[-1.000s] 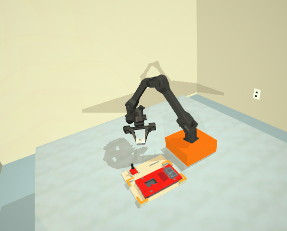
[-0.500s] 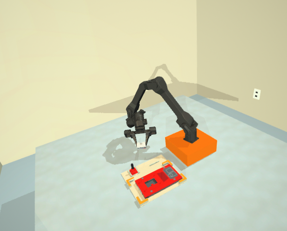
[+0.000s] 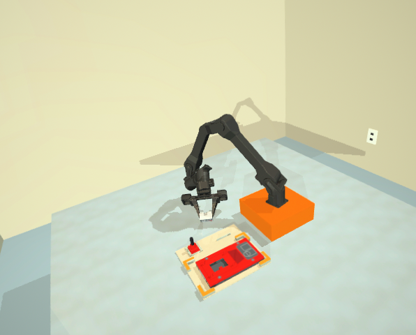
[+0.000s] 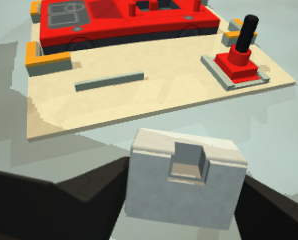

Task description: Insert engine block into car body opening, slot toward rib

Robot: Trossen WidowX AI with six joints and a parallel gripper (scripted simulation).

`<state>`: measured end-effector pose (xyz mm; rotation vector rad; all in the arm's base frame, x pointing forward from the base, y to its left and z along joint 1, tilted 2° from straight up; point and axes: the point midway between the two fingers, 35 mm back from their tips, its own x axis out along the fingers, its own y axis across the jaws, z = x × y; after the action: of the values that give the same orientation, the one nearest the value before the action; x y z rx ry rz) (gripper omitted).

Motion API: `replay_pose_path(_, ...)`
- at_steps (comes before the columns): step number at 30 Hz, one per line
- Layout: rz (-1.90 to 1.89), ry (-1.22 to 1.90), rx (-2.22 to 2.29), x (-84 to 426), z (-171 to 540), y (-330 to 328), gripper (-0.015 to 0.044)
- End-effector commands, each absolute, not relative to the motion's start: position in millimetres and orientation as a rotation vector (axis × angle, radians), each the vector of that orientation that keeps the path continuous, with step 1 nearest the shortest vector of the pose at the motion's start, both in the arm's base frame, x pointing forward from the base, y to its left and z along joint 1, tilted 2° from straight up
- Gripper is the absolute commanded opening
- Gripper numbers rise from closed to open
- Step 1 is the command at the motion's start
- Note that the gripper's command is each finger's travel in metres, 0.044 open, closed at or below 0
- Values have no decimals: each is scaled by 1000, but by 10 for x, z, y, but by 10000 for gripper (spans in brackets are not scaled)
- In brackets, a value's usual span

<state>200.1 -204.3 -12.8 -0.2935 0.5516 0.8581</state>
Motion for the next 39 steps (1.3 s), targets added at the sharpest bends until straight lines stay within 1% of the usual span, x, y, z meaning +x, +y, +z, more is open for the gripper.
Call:
replay_pose_path(1,858,546,-292,2002,-212,-2040,0)
replay_pose_path(7,858,546,-292,2002,-325,-2044,0)
replay_pose_path(39,858,546,-292,2008,-283,-2044,0)
